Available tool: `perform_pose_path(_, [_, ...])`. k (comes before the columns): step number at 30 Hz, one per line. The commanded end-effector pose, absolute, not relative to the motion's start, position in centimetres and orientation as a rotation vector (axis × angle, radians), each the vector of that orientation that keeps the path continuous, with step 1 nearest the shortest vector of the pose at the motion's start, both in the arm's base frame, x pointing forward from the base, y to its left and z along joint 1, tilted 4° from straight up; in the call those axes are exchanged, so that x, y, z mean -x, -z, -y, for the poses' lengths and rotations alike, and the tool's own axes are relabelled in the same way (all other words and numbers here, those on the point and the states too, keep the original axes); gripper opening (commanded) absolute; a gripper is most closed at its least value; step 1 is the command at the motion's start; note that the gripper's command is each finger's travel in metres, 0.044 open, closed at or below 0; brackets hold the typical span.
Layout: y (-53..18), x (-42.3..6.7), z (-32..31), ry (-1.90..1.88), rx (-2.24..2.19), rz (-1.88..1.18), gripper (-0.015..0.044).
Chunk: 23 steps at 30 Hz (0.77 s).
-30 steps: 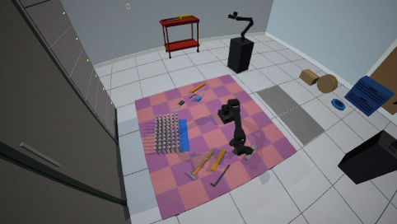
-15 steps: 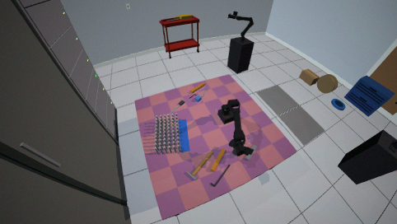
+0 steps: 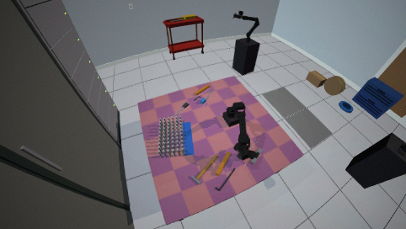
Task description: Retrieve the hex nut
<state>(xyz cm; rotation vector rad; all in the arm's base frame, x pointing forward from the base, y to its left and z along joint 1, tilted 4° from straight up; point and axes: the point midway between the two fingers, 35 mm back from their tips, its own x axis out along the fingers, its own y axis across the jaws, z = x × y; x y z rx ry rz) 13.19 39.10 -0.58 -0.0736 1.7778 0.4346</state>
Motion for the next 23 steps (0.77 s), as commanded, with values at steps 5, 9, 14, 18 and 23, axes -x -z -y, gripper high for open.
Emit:
perform_pose_path(5, [1.44,-12.99,-38.78,-0.436,0.075,-1.788,0.0000])
perform_pose_path(9, [1.21,-13.16,-38.95,-0.434,0.074,-1.778,0.0053])
perform_pose_path(14, [1.21,-13.16,-38.95,-0.434,0.074,-1.778,0.0184])
perform_pose_path(18, [1.21,-13.16,-38.95,-0.434,0.074,-1.778,0.0289])
perform_pose_path(23, [1.21,-13.16,-38.95,-0.434,0.074,-1.778,0.0420])
